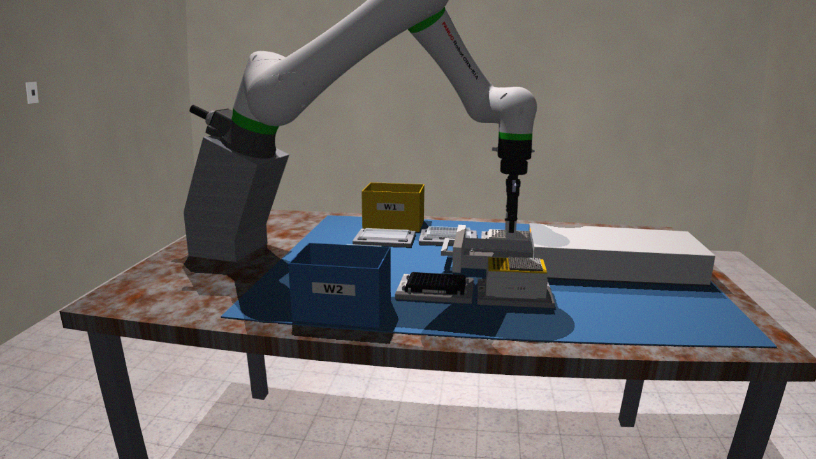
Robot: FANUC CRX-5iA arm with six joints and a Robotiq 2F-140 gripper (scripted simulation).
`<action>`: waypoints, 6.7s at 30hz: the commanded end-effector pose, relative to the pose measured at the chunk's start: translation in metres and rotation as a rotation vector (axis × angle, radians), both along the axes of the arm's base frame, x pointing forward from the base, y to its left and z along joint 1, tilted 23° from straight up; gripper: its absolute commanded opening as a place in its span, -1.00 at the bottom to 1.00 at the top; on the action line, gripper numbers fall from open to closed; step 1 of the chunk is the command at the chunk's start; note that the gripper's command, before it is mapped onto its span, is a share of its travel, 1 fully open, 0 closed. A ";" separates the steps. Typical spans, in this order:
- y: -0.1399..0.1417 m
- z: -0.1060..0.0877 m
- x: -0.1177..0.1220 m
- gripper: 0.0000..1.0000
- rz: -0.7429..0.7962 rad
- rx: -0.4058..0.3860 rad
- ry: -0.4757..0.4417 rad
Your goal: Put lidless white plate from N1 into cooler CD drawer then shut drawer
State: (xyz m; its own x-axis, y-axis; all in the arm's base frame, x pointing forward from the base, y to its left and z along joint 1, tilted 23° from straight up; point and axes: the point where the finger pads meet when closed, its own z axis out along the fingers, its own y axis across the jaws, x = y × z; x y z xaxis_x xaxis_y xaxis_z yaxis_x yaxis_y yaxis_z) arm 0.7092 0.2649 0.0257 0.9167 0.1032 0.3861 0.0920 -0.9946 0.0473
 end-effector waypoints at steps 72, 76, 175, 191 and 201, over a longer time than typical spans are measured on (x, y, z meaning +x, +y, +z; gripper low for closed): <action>0.000 0.019 -0.008 -1.00 0.000 0.000 0.000; 0.000 0.021 -0.009 -1.00 0.000 0.000 0.000; -0.009 0.117 -0.052 -1.00 0.123 -0.052 0.001; -0.046 0.115 -0.058 -1.00 0.553 -0.233 0.004; -0.067 0.114 -0.062 -1.00 0.798 -0.337 0.006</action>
State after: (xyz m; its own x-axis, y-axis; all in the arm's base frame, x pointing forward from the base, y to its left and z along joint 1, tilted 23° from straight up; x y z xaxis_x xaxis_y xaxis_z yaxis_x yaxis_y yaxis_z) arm 0.6489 0.2054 0.1396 0.5983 0.7630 0.2446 0.6975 -0.6462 0.3096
